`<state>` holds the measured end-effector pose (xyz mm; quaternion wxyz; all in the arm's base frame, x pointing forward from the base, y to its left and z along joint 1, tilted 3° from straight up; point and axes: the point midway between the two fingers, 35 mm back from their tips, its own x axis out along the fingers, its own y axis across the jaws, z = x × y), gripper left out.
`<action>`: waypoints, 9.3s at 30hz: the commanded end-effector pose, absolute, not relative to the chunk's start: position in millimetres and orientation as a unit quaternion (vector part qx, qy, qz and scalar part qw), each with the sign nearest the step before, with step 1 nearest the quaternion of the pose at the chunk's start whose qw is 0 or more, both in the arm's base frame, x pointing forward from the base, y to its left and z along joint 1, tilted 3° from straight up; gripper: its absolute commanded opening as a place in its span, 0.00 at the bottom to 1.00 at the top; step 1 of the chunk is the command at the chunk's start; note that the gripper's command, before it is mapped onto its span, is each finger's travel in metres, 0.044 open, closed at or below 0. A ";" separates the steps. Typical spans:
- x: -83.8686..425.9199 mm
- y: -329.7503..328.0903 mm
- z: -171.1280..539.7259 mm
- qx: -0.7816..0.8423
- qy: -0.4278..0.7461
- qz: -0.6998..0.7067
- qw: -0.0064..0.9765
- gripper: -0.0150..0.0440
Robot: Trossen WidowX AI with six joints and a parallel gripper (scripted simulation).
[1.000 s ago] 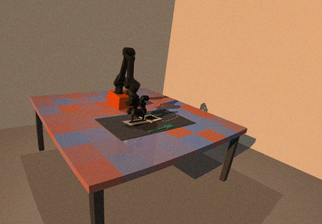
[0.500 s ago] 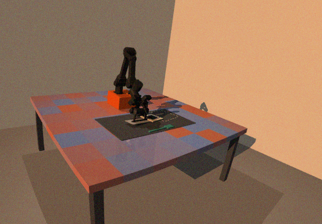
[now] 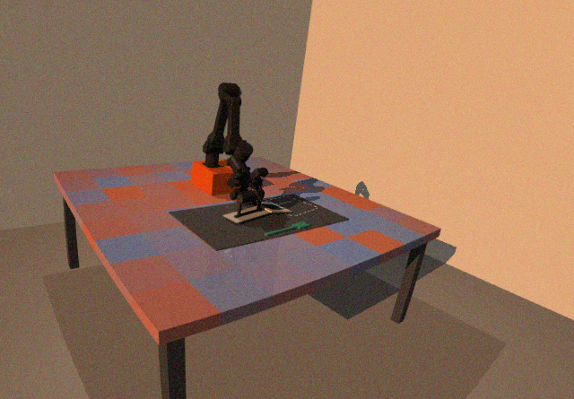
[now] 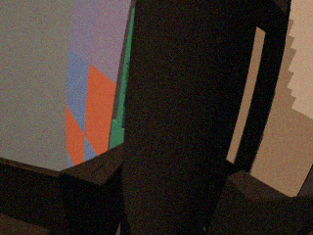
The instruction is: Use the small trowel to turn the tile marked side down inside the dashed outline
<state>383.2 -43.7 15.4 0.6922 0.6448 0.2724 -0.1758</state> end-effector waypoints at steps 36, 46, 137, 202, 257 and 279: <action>378.0 9.5 76.2 0.652 0.265 -0.160 0.692 0.25; 374.9 29.0 78.7 0.653 0.265 -0.160 0.691 0.25; 377.7 -1.6 103.7 0.652 0.264 -0.160 0.693 0.25; 397.7 -98.6 72.2 0.725 0.095 -0.404 0.549 0.25; 383.5 -229.6 21.2 0.689 -0.267 -0.581 0.341 0.25; 384.7 -229.6 9.1 0.689 -0.267 -0.581 0.341 0.76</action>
